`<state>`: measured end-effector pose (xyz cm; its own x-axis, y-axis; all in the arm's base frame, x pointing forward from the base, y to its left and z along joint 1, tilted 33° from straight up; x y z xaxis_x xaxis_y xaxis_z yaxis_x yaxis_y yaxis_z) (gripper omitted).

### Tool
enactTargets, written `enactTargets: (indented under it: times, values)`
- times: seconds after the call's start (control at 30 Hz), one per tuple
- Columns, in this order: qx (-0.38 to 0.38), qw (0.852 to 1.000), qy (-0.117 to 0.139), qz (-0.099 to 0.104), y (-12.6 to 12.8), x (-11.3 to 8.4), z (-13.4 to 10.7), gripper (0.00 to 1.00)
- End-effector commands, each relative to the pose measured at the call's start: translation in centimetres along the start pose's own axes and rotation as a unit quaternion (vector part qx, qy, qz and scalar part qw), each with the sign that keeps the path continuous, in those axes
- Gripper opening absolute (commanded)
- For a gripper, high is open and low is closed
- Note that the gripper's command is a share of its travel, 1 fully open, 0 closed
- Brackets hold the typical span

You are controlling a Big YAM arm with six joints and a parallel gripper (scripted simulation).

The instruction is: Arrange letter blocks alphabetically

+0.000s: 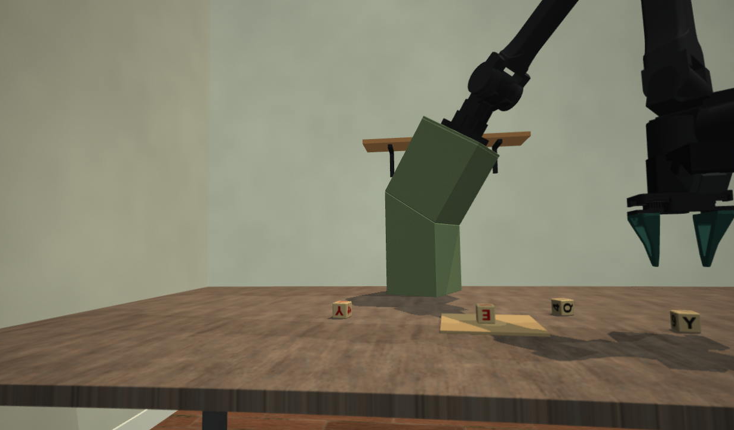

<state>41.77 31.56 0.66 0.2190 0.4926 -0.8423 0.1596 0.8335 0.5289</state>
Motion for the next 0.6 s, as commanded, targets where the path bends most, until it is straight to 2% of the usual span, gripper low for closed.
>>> enactTargets:
  times: [0.0, 0.2, 0.23, 0.33, 0.57]
  values:
    - [0.004, 1.000, -0.008, 0.007, 0.5, -0.1, 0.2, 0.59]
    - [0.003, 1.000, -0.005, 0.006, 0.6, 0.6, 0.1, 0.59]
    - [-0.002, 1.000, -0.016, 0.020, 1.8, -0.7, 0.6, 0.59]
    - [0.002, 1.000, -0.007, 0.009, 1.0, 0.8, 0.3, 0.59]
    - [0.002, 1.000, -0.007, 0.008, 1.0, 1.7, 0.2, 0.59]
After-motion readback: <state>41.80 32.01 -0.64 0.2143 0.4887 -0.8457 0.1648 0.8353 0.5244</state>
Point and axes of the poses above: the point where the finger pads meet when closed, its own x axis out along the fingers, its own y axis across the jaws, z = x × y, the point moved 5 cm from there along -x, back along the fingers, and after that the axes turned 5 degrees about x, right-handed, at the moved point
